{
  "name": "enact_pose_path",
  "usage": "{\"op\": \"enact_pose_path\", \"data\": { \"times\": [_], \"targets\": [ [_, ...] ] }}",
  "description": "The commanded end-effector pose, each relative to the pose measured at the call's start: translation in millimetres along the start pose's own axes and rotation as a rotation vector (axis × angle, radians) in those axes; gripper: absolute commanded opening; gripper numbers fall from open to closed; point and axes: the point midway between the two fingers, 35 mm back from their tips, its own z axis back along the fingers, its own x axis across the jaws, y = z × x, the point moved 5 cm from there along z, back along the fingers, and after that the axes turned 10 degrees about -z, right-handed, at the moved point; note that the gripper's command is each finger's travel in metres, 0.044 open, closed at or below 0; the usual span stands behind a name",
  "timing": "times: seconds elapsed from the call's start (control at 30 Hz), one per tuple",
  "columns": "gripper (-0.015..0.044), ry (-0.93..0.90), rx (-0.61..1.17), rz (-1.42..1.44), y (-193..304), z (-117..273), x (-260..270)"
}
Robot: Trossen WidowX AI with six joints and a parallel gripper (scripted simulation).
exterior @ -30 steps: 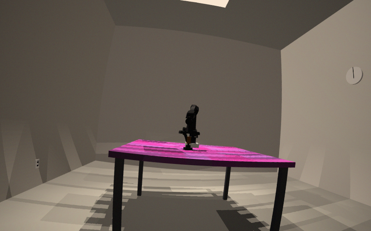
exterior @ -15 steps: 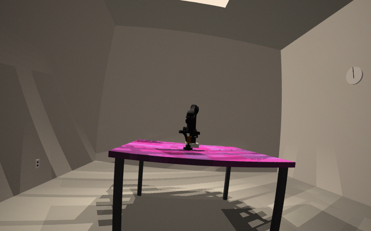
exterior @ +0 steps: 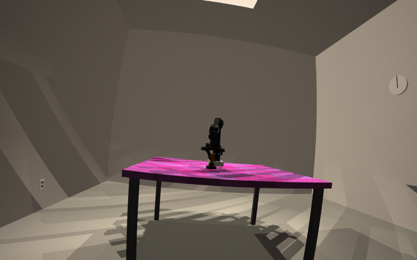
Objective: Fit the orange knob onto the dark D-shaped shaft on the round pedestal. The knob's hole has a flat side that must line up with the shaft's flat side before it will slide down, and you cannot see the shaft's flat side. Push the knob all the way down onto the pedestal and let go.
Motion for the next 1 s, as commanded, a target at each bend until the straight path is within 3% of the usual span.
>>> {"op": "enact_pose_path", "data": {
  "times": [0.0, 0.97],
  "targets": [
    [0.0000, -0.001, 0.001, -0.006, 0.2, -0.8, 0.2],
    [0.0000, -0.001, 0.002, -0.059, 3.5, 0.7, 1.0]
  ]
}}
